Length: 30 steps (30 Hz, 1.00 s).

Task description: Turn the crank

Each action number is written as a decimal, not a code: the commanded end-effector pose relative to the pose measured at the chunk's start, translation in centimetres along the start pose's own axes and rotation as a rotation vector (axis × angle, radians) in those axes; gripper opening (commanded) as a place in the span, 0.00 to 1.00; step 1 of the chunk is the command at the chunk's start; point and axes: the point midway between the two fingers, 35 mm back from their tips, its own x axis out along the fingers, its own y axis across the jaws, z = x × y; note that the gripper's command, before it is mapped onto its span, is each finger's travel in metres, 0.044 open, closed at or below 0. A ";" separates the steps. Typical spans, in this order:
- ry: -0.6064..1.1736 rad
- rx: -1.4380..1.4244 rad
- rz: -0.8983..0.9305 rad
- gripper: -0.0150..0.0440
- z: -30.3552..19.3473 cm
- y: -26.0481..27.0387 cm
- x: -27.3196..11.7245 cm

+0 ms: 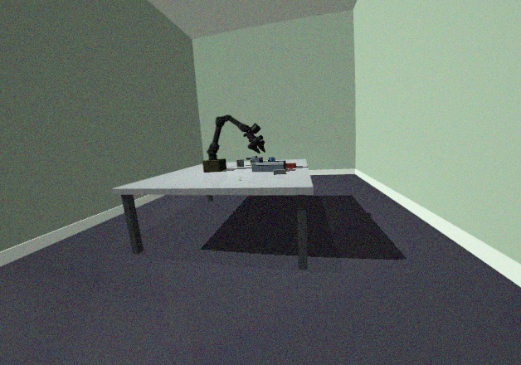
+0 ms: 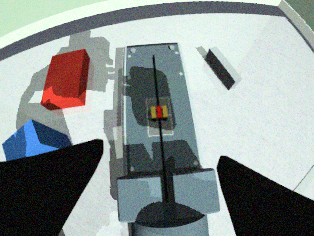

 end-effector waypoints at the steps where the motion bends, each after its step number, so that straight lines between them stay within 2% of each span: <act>1: 0.000 0.000 0.000 0.78 0.0 0.0 0.0; 13: 0.000 0.000 0.000 0.25 0.0 0.0 0.0; 30: 0.000 0.000 0.000 0.25 0.0 0.0 0.0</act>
